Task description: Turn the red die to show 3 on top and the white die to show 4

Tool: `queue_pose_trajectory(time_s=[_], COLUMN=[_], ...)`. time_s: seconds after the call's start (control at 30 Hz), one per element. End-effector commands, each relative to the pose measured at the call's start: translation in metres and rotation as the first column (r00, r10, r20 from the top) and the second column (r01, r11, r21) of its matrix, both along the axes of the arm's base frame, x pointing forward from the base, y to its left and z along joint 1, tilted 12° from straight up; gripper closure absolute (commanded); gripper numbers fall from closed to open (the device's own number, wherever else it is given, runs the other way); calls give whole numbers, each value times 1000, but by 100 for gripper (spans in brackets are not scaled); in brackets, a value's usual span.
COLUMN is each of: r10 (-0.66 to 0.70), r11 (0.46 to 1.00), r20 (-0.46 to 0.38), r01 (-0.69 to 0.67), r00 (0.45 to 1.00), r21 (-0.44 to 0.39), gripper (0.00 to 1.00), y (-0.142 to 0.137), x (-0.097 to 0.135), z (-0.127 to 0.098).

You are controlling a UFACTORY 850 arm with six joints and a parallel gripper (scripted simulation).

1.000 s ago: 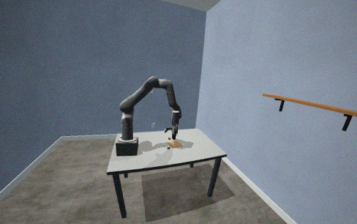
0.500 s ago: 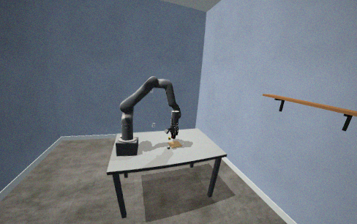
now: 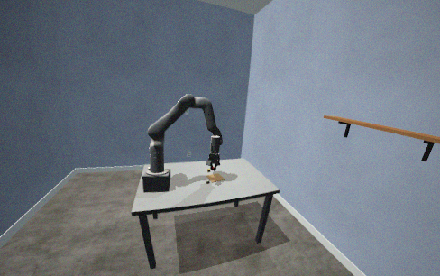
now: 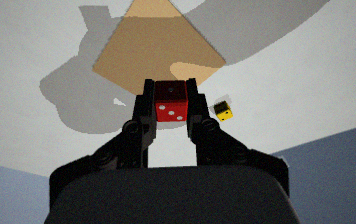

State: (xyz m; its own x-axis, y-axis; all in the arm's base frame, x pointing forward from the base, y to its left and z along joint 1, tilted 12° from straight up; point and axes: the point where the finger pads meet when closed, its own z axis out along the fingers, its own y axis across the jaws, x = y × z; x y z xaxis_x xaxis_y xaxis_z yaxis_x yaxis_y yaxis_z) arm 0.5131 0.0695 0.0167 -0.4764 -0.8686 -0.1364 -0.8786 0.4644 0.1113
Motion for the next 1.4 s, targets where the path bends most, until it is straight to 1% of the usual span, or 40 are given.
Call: queue_pose_trajectory(time_s=[0.0,0.03,0.13,0.23,0.37,0.6,0.67,0.8,0.93,1.37], r10=[149,191,192,306,424,548,548,583,600,604], r11=[988,981,981,951,904,833,833,808,796,792], r20=[51,60,60,84,109,135,135,143,146,147], r01=[-151,-193,-194,-309,-428,-554,-554,-589,-606,-610], r00=[987,980,980,948,899,825,825,800,787,783], r21=[28,27,27,23,15,2,2,-3,-5,-6], gripper=[79,79,79,79,79,79,79,79,79,79], y=[4,5,5,8,11,15,15,16,17,17], x=[0,0,0,-1,-2,-3,-3,-4,-4,-4], z=[2,2,2,3,3,4,4,5,5,5])
